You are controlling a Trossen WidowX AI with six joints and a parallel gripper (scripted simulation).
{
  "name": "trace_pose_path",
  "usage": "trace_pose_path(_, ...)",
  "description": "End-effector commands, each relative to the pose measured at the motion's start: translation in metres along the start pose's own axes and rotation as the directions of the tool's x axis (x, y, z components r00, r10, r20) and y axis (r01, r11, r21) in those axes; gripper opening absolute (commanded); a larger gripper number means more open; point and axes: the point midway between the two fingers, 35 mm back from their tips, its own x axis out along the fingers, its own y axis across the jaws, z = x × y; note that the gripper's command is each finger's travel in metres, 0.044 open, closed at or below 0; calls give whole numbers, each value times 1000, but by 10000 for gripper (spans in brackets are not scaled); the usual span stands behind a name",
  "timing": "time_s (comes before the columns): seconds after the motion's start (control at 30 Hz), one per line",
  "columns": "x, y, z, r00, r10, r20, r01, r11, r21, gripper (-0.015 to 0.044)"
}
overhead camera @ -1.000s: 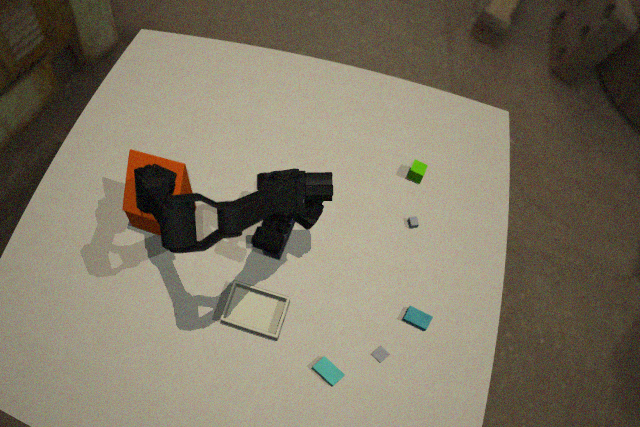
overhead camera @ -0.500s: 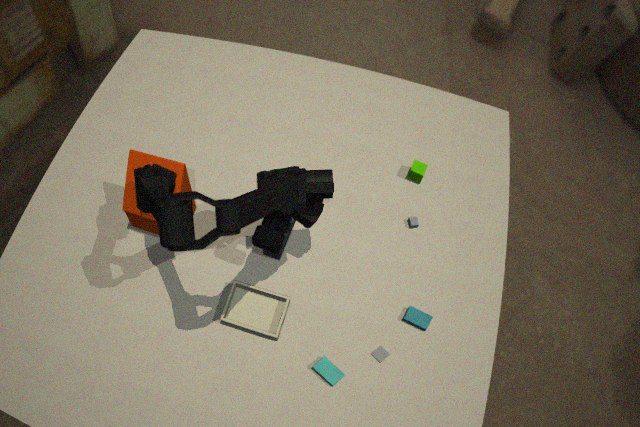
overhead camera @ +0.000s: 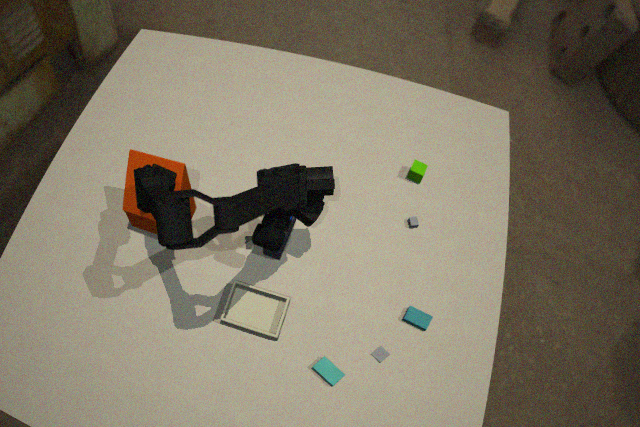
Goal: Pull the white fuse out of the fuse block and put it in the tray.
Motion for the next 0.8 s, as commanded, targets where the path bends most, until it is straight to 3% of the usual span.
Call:
trace_pose_path(0.0, -2, 1, 0, 1000, 6, -1, -6, 1000, 4, 0)
trace_pose_path(0.77, -14, 1, 0, 1000, 4, 0, -4, 1000, 2, 0)
